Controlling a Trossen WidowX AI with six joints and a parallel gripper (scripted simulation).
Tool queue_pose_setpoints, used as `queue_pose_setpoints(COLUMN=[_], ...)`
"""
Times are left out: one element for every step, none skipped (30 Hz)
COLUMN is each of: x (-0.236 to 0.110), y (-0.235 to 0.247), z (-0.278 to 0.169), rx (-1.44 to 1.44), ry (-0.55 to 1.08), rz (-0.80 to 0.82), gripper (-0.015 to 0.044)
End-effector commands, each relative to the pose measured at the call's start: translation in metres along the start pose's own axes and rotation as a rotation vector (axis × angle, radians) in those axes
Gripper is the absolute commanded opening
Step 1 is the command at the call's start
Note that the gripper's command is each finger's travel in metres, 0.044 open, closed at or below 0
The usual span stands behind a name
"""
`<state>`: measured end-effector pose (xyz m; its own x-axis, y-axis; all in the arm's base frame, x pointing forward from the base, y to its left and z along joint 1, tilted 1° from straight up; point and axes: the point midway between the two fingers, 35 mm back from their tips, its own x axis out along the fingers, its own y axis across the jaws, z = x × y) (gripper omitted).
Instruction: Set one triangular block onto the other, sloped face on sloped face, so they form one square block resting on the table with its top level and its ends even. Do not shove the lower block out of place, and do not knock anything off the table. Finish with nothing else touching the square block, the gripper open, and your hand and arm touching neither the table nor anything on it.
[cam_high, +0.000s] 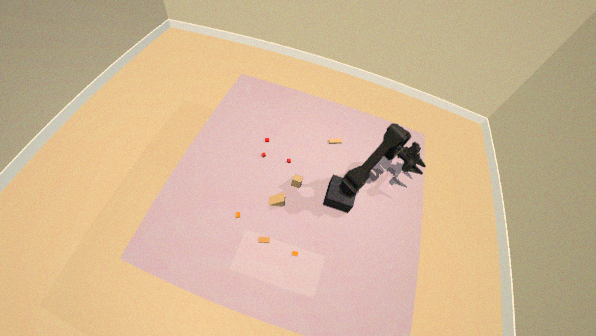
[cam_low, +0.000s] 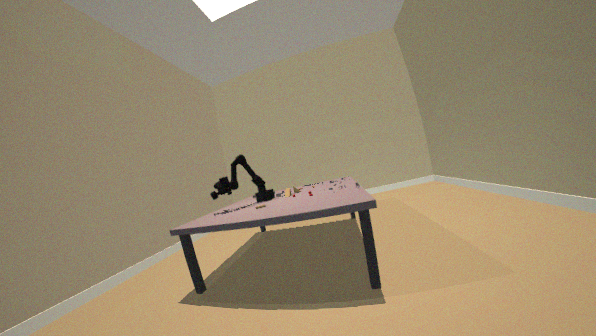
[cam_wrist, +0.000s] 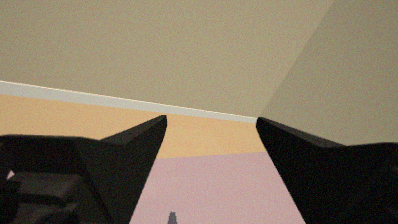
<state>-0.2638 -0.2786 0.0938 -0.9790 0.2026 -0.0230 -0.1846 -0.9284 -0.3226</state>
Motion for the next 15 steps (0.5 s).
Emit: queue_pose_setpoints(x=[-0.001,-0.003,-0.007,-0.012,-0.019,-0.028,-0.037,-0.046,-0.057,-0.07,-0.077,-0.085,-0.095,-0.106,-0.118], y=[0.001,0.003,0.008,0.014,0.021,0.029,0.037,0.043,0.051,0.059,0.063,0.067,0.072,0.077,0.082], z=[0.0,0.002,0.004,0.007,0.011,0.015,0.019,0.022,0.025,0.028,0.033,0.039,0.044,0.045,0.045], rx=[0.0,0.0,-0.001,-0.001,-0.002,-0.003,-0.004,-0.011,-0.019,-0.027,-0.029,-0.032,-0.036,-0.048,-0.06], ry=[-0.001,-0.004,-0.01,-0.017,-0.027,-0.038,-0.048,-0.056,-0.066,-0.077,-0.09,-0.105,-0.121,-0.129,-0.136], rz=[0.005,0.018,0.041,0.072,0.113,0.16,0.203,0.243,0.29,0.342,0.376,0.417,0.459,0.496,0.533], gripper=[0.0426,0.044,0.044,0.044,0.044,0.044,0.044,0.044,0.044,0.044,0.044,0.044,0.044,0.044,0.044])
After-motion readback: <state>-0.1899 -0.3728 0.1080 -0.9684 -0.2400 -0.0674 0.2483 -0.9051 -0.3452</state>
